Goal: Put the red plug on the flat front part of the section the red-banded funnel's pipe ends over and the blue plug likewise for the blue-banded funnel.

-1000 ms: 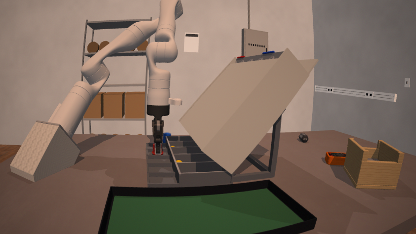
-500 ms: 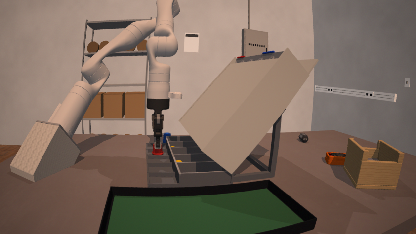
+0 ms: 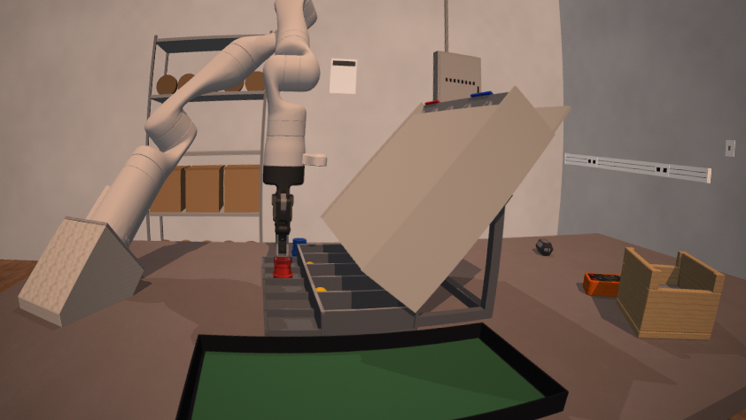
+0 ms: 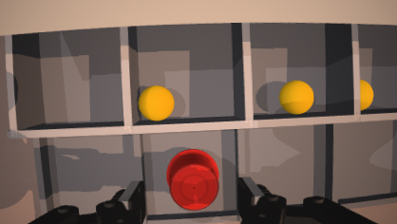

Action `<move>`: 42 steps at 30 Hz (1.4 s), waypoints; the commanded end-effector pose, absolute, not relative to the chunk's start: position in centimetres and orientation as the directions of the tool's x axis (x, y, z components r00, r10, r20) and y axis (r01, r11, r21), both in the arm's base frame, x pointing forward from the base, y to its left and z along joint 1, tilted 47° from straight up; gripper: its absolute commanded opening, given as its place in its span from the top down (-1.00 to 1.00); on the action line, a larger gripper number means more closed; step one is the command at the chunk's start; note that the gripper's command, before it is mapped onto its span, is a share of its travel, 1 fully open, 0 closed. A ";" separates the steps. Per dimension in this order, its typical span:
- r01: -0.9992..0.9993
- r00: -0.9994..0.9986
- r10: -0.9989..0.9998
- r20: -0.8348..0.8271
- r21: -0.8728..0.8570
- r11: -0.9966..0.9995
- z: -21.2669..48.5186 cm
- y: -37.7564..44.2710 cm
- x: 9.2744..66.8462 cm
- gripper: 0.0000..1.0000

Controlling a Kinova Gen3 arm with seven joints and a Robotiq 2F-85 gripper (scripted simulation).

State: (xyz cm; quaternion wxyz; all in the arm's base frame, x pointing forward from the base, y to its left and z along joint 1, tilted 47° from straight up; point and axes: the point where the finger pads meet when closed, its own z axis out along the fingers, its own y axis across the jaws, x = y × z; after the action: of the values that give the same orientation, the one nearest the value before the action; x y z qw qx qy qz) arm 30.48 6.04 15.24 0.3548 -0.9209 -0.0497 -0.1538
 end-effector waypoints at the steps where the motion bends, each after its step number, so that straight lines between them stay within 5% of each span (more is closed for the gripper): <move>1: 0.201 0.947 -0.019 0.320 -0.637 -0.744 15.3 5.9 30.5 -0.30; 42: 0.200 0.948 -0.018 0.319 -0.638 -0.744 21.2 0.0 28.4 -0.30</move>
State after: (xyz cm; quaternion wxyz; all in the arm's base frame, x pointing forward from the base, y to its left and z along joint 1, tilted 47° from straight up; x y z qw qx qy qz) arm 29.46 3.00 18.24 0.3543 -0.9208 -0.0493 -0.1554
